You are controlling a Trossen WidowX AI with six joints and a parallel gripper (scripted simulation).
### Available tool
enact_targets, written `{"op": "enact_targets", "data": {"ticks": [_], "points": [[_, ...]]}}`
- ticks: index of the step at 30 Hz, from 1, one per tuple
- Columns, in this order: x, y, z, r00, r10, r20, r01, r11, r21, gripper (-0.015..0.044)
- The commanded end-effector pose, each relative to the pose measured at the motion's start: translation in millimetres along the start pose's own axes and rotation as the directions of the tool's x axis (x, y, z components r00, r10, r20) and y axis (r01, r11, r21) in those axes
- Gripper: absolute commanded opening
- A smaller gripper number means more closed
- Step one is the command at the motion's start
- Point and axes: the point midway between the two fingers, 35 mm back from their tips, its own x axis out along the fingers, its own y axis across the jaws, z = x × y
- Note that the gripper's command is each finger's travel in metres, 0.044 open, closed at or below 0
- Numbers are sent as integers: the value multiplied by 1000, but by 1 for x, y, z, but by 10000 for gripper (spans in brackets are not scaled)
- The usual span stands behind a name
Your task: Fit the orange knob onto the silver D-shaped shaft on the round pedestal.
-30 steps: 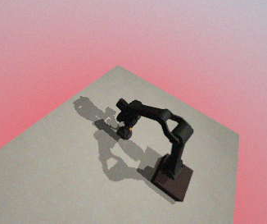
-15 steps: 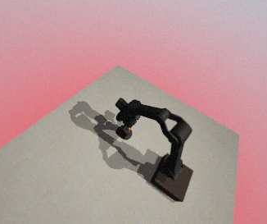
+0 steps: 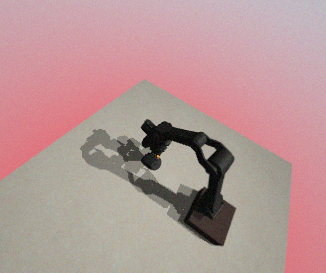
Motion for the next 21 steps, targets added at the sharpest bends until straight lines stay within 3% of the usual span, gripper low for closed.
{"op": "enact_targets", "data": {"ticks": [1,7,13,21], "points": [[-1,0,0,1000,-3,2,3,1000,3,0],[-5,0,-3,1000,-3,2,3,1000,12,0],[-7,2,-3,1000,-2,2,2,980,201,0],[-5,1,-1,1000,-3,2,2,977,211,0]]}}
